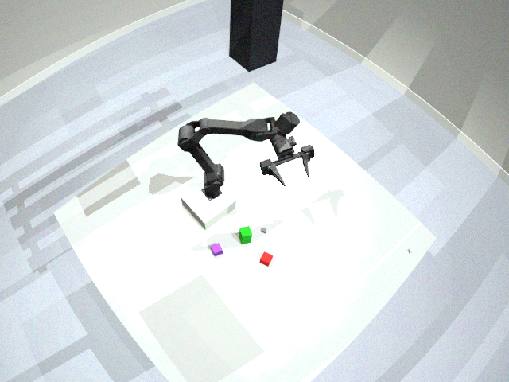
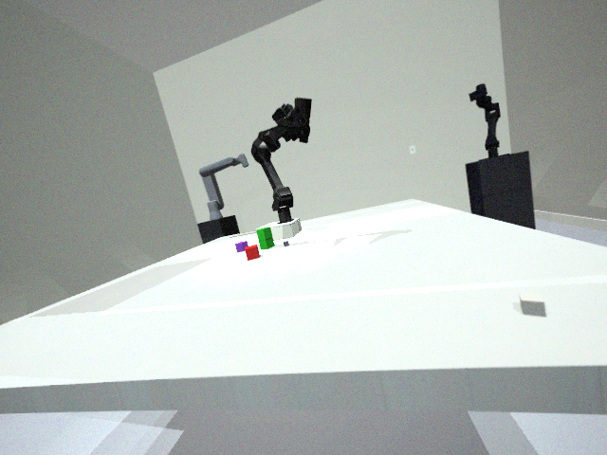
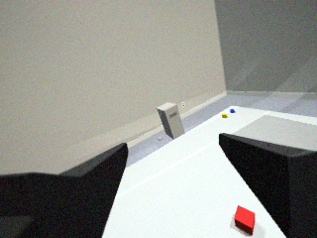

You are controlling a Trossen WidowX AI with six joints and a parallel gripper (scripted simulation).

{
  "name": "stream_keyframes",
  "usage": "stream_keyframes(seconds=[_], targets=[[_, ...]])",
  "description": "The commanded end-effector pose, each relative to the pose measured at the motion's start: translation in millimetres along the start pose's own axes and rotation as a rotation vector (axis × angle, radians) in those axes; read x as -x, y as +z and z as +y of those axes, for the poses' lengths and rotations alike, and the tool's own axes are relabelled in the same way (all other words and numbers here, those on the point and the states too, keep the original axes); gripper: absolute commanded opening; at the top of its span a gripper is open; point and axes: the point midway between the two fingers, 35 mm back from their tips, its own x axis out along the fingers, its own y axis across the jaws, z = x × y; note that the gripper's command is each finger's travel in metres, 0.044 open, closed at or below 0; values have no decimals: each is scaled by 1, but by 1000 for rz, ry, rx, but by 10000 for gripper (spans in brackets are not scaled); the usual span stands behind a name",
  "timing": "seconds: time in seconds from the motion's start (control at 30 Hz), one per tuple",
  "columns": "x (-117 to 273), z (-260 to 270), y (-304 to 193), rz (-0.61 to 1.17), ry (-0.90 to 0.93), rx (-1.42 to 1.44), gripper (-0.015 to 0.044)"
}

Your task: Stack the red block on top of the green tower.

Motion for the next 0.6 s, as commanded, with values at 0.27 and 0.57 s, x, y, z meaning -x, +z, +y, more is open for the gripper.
stream_keyframes(seconds=[0.27, 0.57], targets=[[-50, 0, -38, 192, -19, 370, 440], [-103, -27, -88, 506, -9, 702, 440]])
